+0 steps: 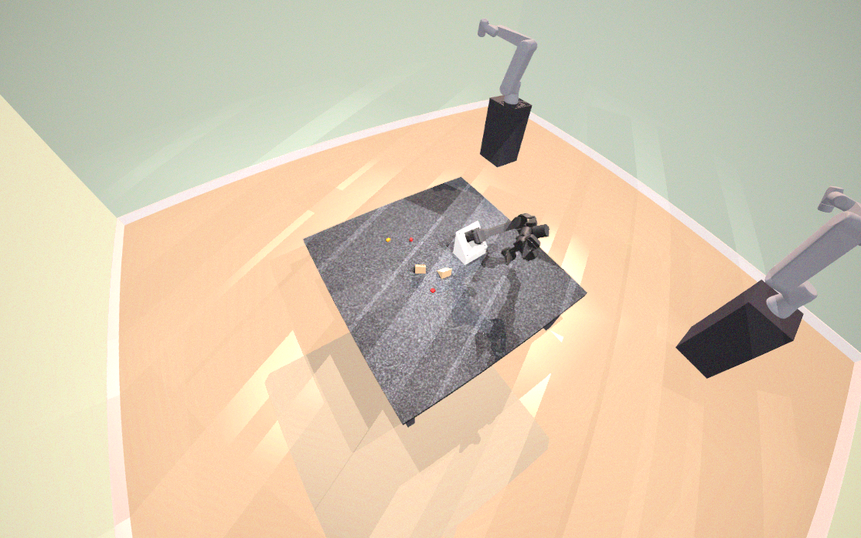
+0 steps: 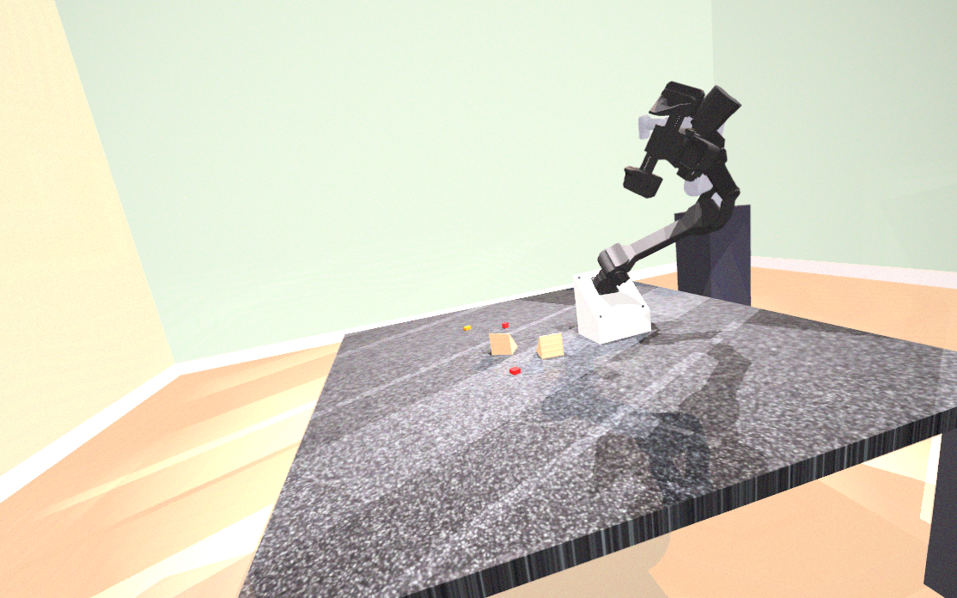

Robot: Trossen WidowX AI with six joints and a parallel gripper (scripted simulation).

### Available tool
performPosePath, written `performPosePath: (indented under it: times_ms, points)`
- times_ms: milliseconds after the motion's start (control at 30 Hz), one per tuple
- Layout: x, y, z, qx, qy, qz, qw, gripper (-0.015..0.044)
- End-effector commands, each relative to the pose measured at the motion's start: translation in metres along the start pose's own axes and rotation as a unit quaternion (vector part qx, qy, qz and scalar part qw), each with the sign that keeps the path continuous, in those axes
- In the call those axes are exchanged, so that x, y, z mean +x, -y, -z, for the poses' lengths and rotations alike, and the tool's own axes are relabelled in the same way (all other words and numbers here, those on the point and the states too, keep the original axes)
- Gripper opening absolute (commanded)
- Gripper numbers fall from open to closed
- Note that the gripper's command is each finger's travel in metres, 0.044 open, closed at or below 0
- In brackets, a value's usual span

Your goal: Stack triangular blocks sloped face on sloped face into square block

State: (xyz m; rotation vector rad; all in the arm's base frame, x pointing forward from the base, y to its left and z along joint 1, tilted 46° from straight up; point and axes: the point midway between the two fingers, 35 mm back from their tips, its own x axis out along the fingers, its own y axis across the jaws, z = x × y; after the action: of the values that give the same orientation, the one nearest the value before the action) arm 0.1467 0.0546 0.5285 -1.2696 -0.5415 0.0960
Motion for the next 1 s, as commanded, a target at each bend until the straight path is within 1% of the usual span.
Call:
performPosePath:
  times_ms: [0,100,200,300,400,500,600,800,967]
  points:
    - [0.021,-0.019,0.02,0.065,-0.031,-0.036,0.997,0.044]
    - [0.036,-0.034,0.032,0.119,-0.046,-0.065,0.99,0.044]
    - [0.063,-0.068,0.054,0.222,-0.081,-0.121,0.964,0.044]
    - [0.088,-0.108,0.077,0.33,-0.129,-0.175,0.919,0.044]
    - [0.105,-0.146,0.097,0.425,-0.183,-0.214,0.861,0.044]
    - [0.117,-0.19,0.12,0.54,-0.262,-0.24,0.763,0.044]
    - [0.123,-0.234,0.14,0.634,-0.346,-0.246,0.646,0.044]
    - [0.123,-0.293,0.164,0.72,-0.461,-0.223,0.468,0.044]
    - [0.114,-0.343,0.181,0.755,-0.556,-0.176,0.3,0.044]
